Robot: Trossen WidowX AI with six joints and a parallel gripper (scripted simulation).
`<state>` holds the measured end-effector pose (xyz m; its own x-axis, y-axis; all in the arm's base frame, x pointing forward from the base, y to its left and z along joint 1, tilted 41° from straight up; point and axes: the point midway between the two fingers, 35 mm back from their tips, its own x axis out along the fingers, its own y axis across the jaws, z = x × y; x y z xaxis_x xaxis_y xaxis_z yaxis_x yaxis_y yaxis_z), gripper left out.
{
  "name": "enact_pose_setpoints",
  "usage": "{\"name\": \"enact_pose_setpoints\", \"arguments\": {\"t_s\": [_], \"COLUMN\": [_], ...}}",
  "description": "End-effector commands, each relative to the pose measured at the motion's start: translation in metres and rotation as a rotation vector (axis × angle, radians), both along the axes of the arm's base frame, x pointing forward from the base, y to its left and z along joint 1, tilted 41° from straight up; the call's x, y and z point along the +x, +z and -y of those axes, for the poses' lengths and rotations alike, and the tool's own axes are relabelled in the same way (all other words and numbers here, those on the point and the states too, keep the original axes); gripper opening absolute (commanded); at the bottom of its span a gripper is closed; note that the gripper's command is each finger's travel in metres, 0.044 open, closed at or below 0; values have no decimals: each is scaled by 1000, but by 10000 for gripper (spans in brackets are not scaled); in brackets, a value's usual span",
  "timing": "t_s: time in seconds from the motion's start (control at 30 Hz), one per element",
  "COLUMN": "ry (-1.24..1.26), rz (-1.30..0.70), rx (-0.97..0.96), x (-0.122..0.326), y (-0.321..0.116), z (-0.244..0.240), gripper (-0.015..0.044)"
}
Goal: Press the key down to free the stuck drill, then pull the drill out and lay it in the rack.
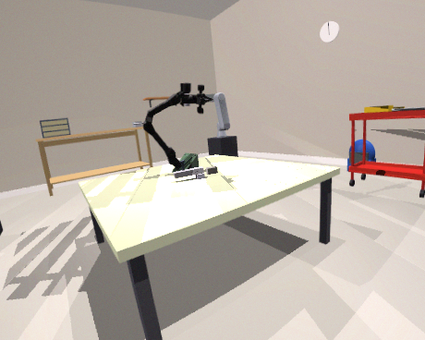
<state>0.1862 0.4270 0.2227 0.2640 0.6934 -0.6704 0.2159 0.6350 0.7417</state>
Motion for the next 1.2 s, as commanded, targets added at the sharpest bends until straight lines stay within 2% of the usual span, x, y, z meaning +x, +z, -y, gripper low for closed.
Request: {"name": "enact_pose_setpoints", "arguments": {"t_s": [0.0, 0.2, 0.4, 0.6, 0.8, 1.17], "ry": [-103, -198, -243, -217, -104, -85], "rz": [57, 83, 48, -62, -250, -277], "rx": [-222, -515, -835, -1167, -1462, -1492], "x": [46, 87, 106, 102, 78, 74], "y": [-30, -56, -72, -73, -60, -58], "z": [56, 139, 232, 329, 416, 425], "gripper": [0, 0, 0, 0, 0, 0]}}
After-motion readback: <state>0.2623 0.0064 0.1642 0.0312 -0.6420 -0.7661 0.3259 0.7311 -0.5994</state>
